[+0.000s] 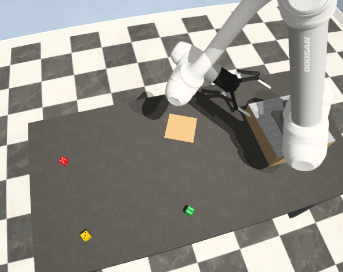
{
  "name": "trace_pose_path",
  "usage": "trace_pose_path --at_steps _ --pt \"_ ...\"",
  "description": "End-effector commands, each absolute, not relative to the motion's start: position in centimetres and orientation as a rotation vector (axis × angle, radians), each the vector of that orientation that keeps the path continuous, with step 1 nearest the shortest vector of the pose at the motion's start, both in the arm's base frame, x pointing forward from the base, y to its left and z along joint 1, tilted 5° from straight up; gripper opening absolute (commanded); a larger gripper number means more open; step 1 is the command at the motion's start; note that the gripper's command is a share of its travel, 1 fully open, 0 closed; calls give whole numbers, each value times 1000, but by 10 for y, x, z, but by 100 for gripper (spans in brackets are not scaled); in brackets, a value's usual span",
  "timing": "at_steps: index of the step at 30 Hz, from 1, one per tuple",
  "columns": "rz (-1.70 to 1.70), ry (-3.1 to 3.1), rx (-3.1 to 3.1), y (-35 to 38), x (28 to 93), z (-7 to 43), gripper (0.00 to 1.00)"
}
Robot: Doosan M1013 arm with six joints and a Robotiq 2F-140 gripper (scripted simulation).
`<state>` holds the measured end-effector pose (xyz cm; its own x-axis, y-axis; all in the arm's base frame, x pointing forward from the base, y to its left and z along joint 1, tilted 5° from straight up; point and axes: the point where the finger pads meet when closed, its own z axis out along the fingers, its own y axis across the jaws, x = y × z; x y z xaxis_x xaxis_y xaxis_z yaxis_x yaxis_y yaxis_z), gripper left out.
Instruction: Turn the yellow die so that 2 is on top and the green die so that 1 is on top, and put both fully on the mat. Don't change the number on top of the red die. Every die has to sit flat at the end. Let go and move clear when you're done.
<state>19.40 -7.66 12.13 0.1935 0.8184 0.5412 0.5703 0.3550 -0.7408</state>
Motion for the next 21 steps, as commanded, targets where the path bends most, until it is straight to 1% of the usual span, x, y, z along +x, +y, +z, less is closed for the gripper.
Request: trace_pose_path --at_steps 1,18,21 --pt "275 -1487 -1324 -77 194 121 100" --pt "275 -1487 -1324 -77 194 121 100" --pt "284 -1502 -1337 -83 207 118 100"
